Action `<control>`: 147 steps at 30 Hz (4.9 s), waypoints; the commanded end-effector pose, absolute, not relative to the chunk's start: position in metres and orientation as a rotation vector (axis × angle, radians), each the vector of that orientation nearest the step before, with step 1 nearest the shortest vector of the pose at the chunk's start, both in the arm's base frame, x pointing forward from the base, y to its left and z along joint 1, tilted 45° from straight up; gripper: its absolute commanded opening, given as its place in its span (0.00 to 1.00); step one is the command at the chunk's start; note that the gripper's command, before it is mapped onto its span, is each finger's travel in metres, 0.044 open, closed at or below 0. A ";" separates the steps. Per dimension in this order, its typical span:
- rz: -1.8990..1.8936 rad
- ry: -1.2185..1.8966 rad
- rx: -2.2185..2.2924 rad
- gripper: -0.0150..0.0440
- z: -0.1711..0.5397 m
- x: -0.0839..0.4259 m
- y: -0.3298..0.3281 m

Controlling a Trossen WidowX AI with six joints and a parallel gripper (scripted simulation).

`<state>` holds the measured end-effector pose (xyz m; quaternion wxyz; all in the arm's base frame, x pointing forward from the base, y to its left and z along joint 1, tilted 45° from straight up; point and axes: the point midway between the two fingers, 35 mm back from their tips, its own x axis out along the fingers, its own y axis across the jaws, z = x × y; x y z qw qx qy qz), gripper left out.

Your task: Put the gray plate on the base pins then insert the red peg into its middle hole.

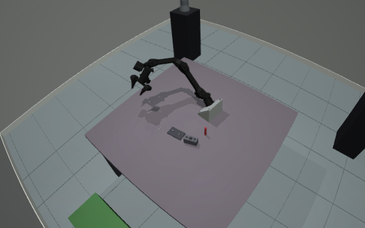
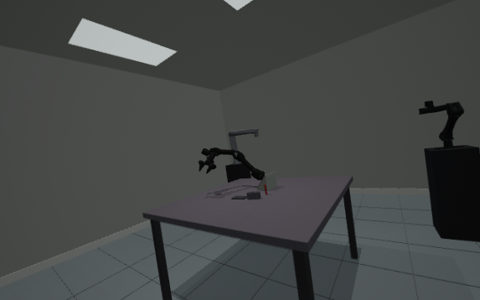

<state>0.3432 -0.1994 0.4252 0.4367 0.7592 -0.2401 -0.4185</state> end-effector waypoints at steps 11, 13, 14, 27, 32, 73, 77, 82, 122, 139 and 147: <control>-1.316 0.080 1.510 1.00 0.247 0.434 -0.086; -1.341 0.170 1.431 1.00 0.221 0.437 -0.067; -1.357 0.219 1.384 1.00 0.206 0.438 -0.057; -1.455 0.791 0.579 1.00 0.026 0.382 0.065; -1.450 0.871 0.390 1.00 -0.002 0.358 0.082; -1.451 0.869 0.389 1.00 -0.066 0.354 0.025; -1.451 0.868 0.389 1.00 -0.070 0.353 0.021; -1.451 0.868 0.388 1.00 -0.076 0.352 0.015; -1.449 0.870 0.391 0.25 -0.066 0.358 0.029; -1.447 0.873 0.394 0.25 -0.032 0.366 0.069; -1.445 0.874 0.393 0.25 -0.014 0.367 0.088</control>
